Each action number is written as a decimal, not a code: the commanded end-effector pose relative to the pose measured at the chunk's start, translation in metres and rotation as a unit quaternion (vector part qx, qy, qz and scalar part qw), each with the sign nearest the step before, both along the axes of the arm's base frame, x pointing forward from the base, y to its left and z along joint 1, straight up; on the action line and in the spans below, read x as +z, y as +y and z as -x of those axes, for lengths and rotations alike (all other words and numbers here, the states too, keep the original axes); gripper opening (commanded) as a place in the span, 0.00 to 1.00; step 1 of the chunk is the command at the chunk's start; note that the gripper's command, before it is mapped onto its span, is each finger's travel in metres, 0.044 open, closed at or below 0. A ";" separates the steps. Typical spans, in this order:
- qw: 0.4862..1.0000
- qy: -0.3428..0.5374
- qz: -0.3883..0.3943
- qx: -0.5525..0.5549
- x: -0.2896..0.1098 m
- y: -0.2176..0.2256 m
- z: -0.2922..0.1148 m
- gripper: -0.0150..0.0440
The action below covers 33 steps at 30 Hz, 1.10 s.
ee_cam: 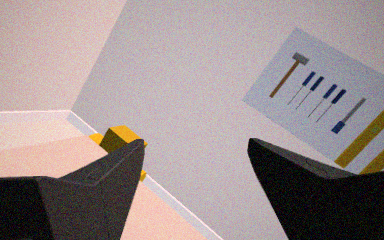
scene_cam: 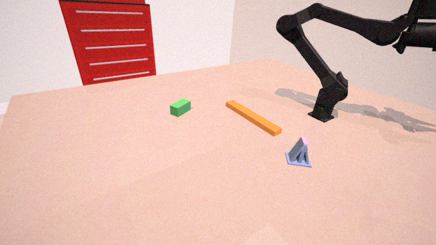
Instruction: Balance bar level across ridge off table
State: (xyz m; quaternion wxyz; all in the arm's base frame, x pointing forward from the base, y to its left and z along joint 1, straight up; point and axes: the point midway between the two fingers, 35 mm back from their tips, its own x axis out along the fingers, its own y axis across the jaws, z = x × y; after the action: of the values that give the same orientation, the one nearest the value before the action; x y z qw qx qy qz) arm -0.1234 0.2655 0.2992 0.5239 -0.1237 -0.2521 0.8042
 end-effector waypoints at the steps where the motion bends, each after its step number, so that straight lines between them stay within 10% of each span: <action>1: 0.999 0.015 0.035 -0.034 -0.008 0.013 -0.017 0.79; 33: 0.922 0.162 0.206 -0.284 -0.057 0.048 -0.159 0.79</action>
State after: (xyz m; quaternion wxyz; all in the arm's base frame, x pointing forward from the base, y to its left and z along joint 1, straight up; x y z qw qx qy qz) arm 0.0183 0.3128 0.2489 0.7077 -0.1658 0.0192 0.6865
